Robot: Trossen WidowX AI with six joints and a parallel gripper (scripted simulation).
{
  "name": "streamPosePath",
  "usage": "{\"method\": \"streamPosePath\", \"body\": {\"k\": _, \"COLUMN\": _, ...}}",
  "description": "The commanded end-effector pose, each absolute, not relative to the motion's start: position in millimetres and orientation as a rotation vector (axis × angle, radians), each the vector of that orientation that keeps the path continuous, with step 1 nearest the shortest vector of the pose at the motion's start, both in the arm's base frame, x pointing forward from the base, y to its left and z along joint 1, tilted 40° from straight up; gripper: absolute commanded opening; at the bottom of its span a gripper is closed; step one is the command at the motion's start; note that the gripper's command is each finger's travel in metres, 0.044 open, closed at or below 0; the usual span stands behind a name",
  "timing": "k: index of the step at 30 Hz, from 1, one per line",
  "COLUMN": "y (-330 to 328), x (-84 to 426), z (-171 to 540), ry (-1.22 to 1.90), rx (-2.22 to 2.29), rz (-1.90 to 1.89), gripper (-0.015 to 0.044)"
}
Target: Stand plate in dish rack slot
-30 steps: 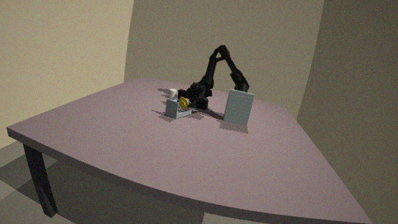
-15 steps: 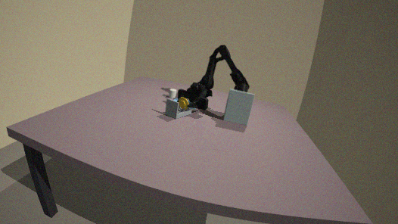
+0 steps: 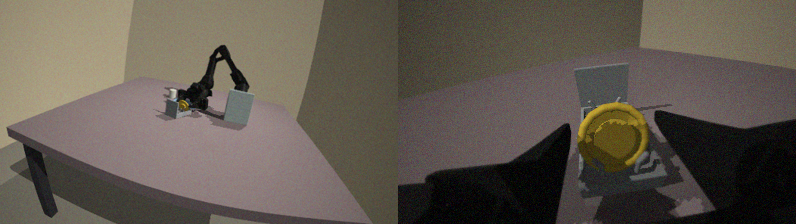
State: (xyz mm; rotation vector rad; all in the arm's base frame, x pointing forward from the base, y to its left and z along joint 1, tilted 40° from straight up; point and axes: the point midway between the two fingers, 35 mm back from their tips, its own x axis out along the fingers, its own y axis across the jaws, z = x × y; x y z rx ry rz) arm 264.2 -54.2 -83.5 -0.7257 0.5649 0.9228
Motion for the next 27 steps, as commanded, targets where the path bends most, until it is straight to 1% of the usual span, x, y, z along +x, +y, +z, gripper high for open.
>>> {"method": "streamPosePath", "body": {"k": 1, "y": -50.6, "x": 266.4, "z": -77.7, "ry": 0.568, "rx": -0.725, "rz": 0.924, "gripper": 0.0400}}
{"method": "streamPosePath", "body": {"k": 12, "y": 17.5, "x": 282.1, "z": 8.0, "ry": 0.568, "rx": -0.700, "rz": 0.925, "gripper": 0.0400}}
{"method": "streamPosePath", "body": {"k": 19, "y": 19.0, "x": 282.2, "z": 8.8, "ry": 0.588, "rx": -0.686, "rz": 0.922, "gripper": 0.0400}}
{"method": "streamPosePath", "body": {"k": 27, "y": 23.4, "x": 278.9, "z": 3.1, "ry": 0.826, "rx": -0.542, "rz": 0.865, "gripper": 0.0400}}
